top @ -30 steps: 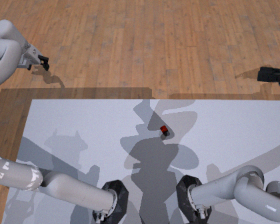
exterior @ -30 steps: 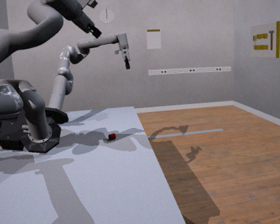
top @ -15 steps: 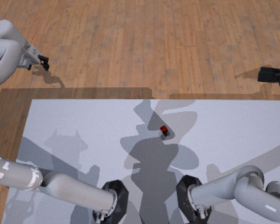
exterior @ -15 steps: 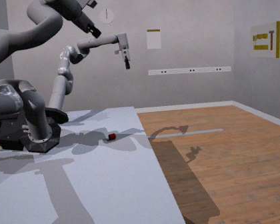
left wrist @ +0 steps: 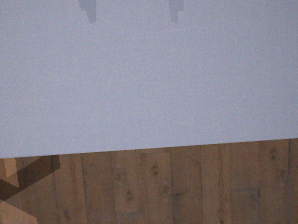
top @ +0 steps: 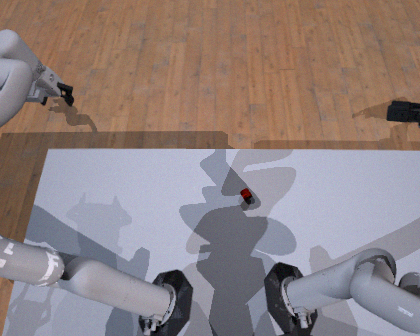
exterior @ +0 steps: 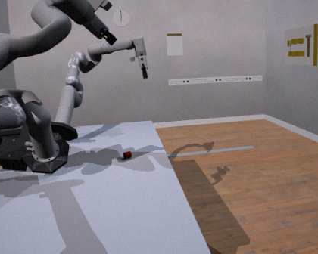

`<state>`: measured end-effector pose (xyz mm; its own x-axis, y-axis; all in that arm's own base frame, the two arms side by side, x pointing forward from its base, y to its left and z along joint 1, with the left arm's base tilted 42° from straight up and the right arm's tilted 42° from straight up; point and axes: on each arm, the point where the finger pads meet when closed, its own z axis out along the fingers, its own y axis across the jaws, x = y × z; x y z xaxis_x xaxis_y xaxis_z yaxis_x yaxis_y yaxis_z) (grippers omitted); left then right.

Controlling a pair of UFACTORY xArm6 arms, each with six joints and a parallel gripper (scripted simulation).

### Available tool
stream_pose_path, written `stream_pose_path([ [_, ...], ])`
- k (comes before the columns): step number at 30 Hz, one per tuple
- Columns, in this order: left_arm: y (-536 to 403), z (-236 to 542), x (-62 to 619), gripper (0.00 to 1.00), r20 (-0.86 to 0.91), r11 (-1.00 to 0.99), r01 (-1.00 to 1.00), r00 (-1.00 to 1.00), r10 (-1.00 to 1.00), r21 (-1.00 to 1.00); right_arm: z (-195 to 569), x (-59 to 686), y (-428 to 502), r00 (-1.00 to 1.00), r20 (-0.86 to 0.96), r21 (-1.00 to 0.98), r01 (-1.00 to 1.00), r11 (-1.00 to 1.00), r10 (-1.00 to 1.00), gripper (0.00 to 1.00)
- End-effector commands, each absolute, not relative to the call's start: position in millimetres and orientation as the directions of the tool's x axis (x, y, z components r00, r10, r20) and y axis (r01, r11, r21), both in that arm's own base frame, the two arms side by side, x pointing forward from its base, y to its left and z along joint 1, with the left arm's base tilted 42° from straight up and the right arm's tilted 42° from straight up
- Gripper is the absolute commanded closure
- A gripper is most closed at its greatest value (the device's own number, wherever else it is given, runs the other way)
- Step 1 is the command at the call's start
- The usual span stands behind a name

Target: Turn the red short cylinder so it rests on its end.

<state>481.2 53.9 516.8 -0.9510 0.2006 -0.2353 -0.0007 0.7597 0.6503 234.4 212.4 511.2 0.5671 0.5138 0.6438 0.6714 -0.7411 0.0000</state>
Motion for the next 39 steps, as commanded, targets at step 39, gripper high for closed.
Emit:
stream_pose_path([
  [39, 53.4, 518.2, 481.2, 0.0, -0.238, 0.76, -0.002, -0.95, 0.202, 0.65, 512.1, 315.6, 25.0, 0.762, 0.645, 0.0, 0.079, -0.997, 0.06, 0.0],
])
